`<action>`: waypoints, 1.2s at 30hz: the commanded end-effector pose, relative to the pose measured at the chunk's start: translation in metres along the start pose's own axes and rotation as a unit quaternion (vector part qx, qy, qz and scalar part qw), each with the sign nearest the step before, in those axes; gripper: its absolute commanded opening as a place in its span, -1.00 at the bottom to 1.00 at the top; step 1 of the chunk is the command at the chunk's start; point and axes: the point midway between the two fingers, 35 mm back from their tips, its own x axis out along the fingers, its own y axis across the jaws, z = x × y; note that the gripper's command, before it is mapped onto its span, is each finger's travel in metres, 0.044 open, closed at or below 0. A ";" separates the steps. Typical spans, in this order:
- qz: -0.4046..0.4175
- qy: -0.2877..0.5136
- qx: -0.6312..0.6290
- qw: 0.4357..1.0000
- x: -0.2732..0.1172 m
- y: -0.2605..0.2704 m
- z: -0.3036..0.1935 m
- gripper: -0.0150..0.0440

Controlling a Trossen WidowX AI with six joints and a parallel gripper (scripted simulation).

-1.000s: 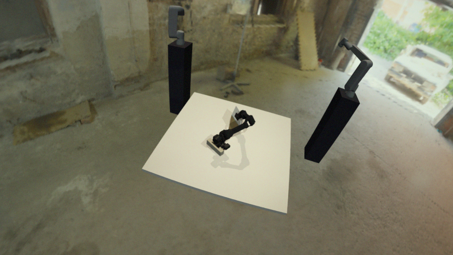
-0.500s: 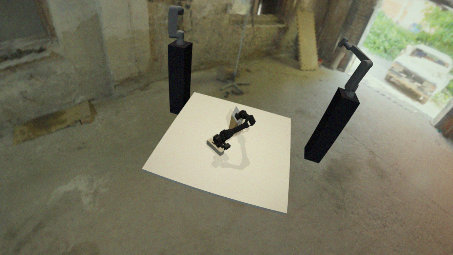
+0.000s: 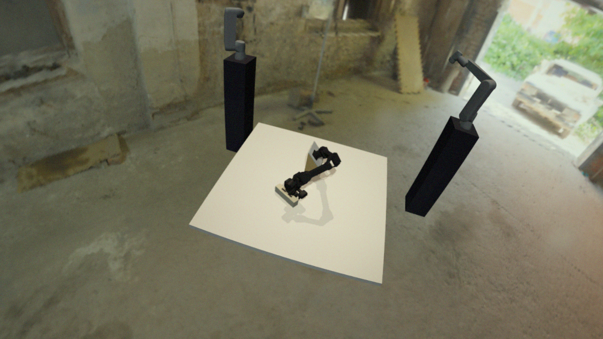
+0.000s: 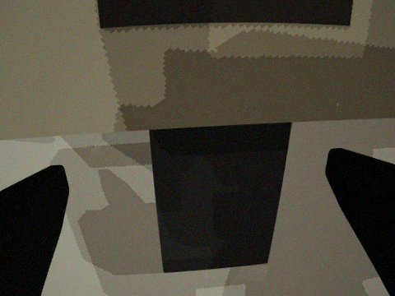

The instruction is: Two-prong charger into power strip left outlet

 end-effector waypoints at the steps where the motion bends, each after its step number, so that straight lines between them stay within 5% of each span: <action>1: 0.000 0.000 0.002 1.000 0.001 -0.001 -0.002 1.00; 36: 0.000 0.000 0.001 1.000 0.002 0.000 -0.027 1.00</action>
